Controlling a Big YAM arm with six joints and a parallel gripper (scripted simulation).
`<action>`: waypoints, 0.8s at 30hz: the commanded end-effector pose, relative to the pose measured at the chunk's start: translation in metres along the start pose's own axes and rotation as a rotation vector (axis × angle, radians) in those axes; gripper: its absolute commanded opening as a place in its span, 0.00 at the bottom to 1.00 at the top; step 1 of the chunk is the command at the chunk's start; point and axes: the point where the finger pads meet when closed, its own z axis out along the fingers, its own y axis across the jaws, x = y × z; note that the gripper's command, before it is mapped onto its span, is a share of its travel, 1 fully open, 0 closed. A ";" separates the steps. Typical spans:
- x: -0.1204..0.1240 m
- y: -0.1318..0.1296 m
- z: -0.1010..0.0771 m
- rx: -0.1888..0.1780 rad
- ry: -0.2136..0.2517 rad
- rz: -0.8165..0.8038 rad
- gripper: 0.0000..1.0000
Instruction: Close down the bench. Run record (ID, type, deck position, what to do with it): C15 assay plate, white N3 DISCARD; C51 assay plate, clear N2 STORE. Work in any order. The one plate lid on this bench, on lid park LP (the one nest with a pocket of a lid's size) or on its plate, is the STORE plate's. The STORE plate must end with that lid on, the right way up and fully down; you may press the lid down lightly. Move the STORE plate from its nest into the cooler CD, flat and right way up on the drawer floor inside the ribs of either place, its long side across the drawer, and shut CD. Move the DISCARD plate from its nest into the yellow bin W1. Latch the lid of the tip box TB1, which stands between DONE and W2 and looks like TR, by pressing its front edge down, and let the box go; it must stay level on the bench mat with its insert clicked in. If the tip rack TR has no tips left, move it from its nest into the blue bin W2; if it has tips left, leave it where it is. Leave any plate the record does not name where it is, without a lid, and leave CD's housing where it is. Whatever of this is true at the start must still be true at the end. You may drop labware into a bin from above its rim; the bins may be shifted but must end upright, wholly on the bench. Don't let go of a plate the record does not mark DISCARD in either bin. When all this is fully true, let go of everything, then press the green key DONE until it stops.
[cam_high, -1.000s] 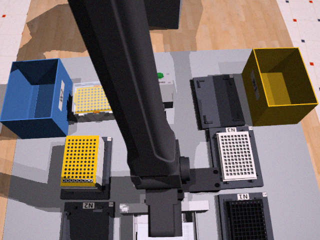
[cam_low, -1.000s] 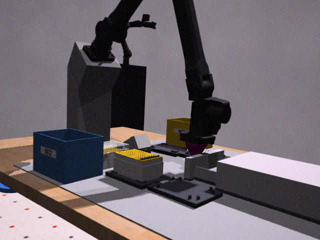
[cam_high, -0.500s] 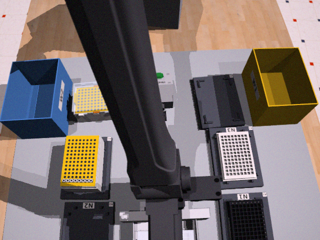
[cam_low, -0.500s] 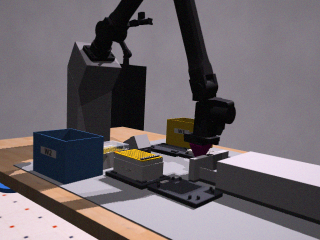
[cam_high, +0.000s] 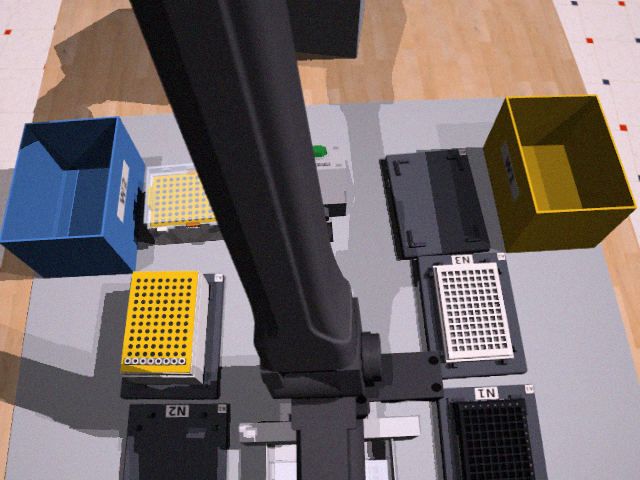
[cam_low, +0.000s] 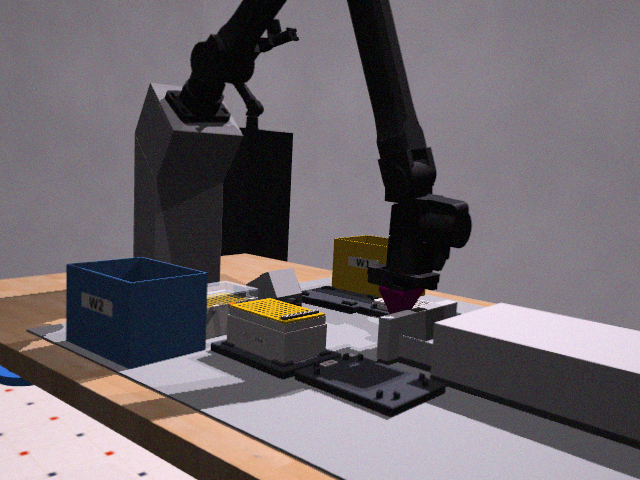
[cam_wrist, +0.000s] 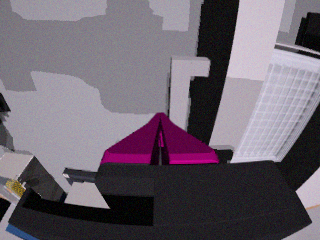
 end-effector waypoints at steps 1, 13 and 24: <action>-0.005 -0.042 -0.016 0.081 -0.006 0.010 0.00; -0.005 -0.042 -0.016 0.081 -0.006 0.010 0.00; -0.008 -0.038 -0.005 0.045 -0.007 0.006 0.00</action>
